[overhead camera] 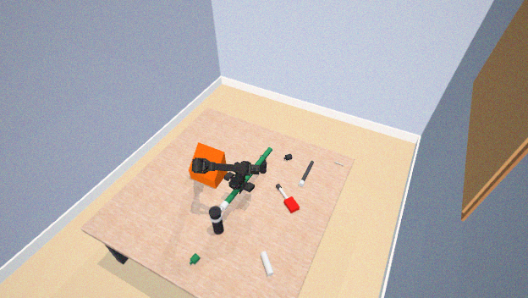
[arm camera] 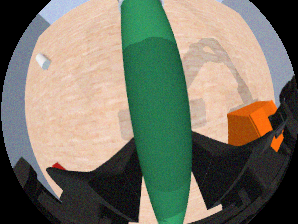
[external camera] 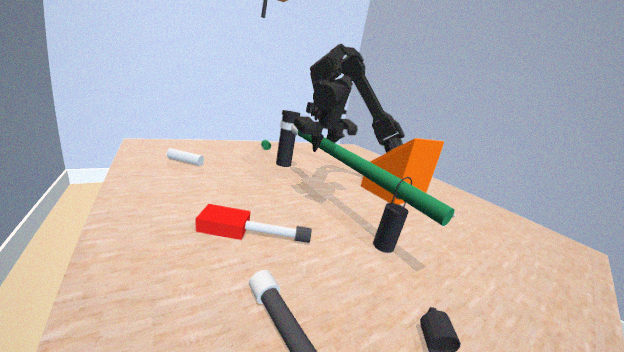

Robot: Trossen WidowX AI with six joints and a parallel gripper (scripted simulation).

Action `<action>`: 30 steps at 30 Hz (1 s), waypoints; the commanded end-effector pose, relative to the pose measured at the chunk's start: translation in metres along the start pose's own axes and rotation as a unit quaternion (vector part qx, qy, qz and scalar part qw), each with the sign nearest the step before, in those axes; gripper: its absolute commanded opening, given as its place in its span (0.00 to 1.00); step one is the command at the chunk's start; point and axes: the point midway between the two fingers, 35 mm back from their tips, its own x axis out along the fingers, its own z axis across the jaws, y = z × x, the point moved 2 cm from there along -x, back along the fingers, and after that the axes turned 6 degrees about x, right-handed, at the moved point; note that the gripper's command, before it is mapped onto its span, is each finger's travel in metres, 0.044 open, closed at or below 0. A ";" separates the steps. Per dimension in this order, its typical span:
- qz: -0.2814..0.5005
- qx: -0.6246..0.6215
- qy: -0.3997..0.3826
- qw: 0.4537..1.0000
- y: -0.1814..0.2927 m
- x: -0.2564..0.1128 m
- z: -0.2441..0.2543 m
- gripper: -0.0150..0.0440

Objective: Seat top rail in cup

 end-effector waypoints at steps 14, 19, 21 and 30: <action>-0.001 -0.001 0.001 1.000 -0.010 0.003 0.002 0.25; -0.001 -0.001 0.001 1.000 -0.010 0.003 0.002 0.25; -0.001 -0.001 0.001 1.000 -0.010 0.003 0.002 0.30; 0.000 -0.001 0.001 1.000 -0.009 0.002 0.002 0.70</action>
